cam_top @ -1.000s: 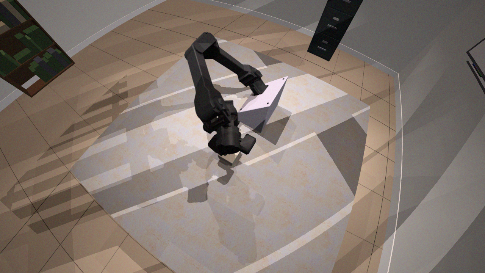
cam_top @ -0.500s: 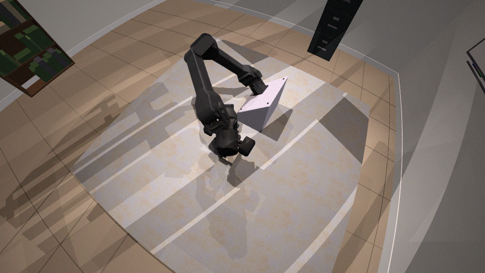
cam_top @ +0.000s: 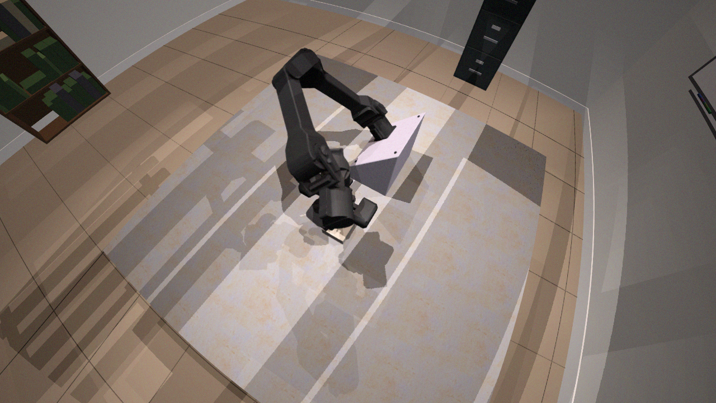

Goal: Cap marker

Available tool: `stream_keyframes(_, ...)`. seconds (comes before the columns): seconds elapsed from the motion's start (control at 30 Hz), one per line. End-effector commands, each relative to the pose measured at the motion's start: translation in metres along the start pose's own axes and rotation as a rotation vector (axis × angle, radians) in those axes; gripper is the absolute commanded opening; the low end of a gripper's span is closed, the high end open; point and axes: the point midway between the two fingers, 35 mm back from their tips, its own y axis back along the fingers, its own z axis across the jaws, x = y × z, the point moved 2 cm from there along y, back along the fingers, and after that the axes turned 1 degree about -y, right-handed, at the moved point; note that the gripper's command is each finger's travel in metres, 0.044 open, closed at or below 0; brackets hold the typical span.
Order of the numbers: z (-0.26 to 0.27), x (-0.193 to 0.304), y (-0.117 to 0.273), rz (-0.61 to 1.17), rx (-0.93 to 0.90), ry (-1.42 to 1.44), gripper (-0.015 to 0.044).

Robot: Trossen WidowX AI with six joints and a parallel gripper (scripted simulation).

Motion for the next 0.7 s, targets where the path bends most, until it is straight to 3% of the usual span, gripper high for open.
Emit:
stream_keyframes(0.0,0.0029,0.0003,0.0545,-0.015,-0.011,-0.001,0.0000)
stream_keyframes(0.2,0.0023,0.0017,0.0644,-0.015,-0.010,-0.001,0.0000)
stream_keyframes(0.67,0.0023,0.0017,0.0644,-0.015,-0.010,-0.001,0.0367)
